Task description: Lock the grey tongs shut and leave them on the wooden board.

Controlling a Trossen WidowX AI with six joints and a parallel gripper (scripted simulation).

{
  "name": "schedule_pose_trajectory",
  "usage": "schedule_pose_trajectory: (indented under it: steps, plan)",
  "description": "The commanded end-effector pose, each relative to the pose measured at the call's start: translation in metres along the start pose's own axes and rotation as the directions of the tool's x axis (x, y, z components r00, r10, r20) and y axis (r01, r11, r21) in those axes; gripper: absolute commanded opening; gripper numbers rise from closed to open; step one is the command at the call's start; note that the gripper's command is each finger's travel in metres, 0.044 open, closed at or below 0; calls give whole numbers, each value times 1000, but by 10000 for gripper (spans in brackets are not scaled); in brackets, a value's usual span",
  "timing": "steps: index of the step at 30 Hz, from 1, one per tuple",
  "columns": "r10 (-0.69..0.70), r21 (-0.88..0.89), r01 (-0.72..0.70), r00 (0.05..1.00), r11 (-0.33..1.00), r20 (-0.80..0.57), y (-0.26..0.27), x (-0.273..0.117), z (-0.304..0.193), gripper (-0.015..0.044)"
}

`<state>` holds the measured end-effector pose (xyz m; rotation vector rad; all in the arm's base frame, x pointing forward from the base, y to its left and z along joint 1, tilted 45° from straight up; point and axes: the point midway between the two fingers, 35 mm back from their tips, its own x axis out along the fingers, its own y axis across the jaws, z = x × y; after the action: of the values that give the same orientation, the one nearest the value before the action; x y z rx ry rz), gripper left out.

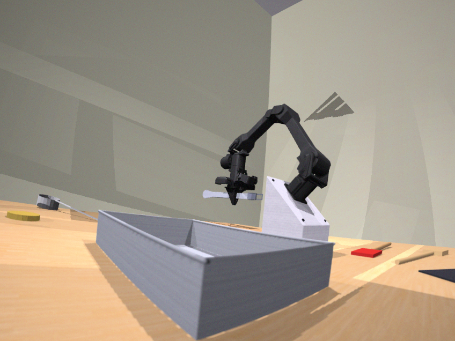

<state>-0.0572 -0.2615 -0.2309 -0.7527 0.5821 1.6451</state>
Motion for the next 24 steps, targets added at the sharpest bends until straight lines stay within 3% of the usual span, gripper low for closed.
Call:
schedule_pose_trajectory:
  steps: [1, 24]
  plan:
    - [5, -7, -4, 1000, 1000, 7, 0, 9, 1, -150]
    - [5, -6, -5, 1000, 1000, 8, -1, 47, 4, -150]
